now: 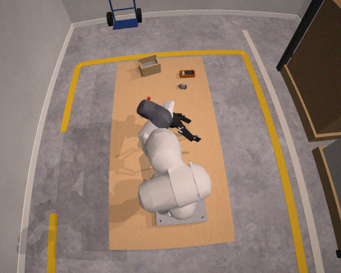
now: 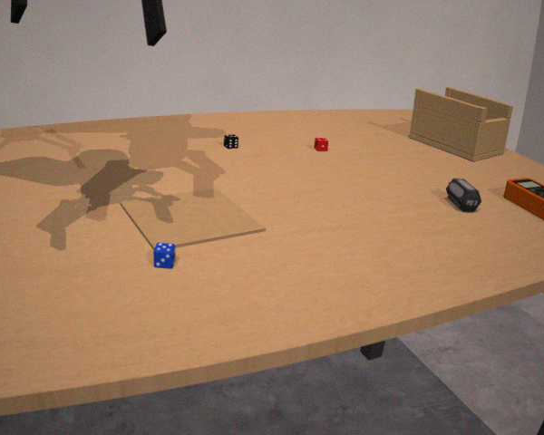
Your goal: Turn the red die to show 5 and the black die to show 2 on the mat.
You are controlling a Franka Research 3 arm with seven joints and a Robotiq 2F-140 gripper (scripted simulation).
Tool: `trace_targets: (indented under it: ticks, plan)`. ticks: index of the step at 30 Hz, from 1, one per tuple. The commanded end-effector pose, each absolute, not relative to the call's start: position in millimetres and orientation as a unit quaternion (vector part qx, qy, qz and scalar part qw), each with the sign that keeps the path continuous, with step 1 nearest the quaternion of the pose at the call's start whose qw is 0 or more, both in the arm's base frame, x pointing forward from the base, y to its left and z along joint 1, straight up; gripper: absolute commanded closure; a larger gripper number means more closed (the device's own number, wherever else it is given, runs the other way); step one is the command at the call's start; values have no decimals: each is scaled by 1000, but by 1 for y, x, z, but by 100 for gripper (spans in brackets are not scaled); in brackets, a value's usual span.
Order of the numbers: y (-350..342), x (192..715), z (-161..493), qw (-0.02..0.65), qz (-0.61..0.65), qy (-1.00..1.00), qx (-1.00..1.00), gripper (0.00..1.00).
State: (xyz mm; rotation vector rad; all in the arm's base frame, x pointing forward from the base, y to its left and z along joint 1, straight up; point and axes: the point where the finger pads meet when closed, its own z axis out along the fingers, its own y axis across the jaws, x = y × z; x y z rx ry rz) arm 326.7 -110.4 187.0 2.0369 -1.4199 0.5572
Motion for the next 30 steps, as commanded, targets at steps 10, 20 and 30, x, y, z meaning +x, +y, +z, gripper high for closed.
trace_targets:
  ticks: [10, 20, 30]
  plan:
    - [-110, 327, 187, 294, 209, -533, 765, 0]
    - [-107, 327, 179, 280, 189, -541, 770, 0]
    - [-94, 350, 126, 142, 48, -614, 775, 0]
